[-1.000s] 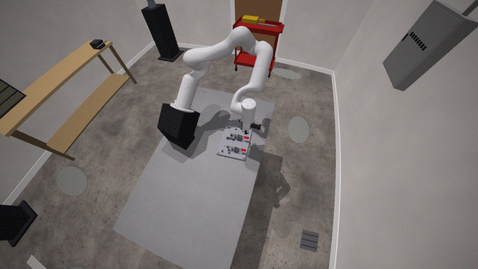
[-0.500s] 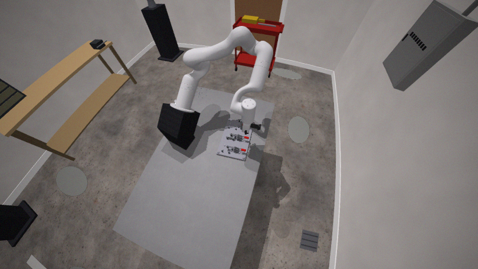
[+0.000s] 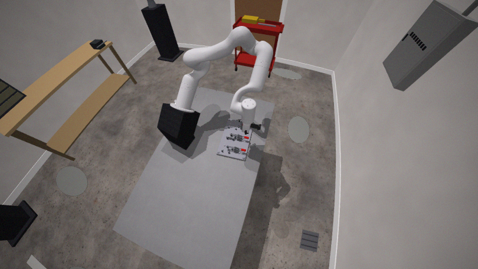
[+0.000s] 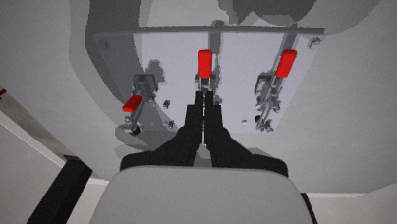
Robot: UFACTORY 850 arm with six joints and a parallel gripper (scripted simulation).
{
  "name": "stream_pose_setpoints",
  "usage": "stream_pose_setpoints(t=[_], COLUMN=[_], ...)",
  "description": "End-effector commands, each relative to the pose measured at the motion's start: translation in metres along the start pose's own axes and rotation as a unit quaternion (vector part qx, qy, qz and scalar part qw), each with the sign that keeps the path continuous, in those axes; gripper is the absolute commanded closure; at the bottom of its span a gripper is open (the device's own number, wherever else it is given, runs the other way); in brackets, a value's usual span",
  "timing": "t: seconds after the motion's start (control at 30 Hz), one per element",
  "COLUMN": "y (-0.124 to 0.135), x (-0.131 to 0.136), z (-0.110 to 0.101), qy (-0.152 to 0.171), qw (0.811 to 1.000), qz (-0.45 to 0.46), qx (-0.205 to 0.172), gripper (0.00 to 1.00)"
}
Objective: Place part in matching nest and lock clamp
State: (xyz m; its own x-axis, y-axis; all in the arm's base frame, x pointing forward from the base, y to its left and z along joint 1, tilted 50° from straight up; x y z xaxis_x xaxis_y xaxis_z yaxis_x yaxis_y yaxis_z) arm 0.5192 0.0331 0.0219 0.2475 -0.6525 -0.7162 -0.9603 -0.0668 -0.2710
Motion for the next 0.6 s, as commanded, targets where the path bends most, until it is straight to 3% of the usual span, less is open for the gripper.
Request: stream_pose_setpoints(t=[0.0,0.17,0.2,0.57], y=[-0.0005,-0.0005,-0.0005,-0.0005], x=[0.0002,0.0002,0.0002,0.0002], z=[-0.0006,-0.0006,-0.0006,-0.0006], qy=[0.0,0.0,0.0,0.0], qw=[1.0,1.0,1.0,1.0], qz=[0.0,0.0,0.0,0.0], qx=[0.001,0.001,0.001,0.001], gripper=[1.0,1.0,0.0,0.0])
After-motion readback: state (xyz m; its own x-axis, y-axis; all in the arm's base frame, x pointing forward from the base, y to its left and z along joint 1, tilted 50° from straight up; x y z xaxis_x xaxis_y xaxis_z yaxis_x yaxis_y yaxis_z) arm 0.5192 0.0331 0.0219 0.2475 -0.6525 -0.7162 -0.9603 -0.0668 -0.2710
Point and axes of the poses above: the point where the finger pads meet when closed, its own z axis out along the fingers, its own x axis across the jaws, y = z × x, the point moved 2 cm from there along -z, back along the fingers, and after that the axes turned 7 degrees about -z, right-handed, at the moved point
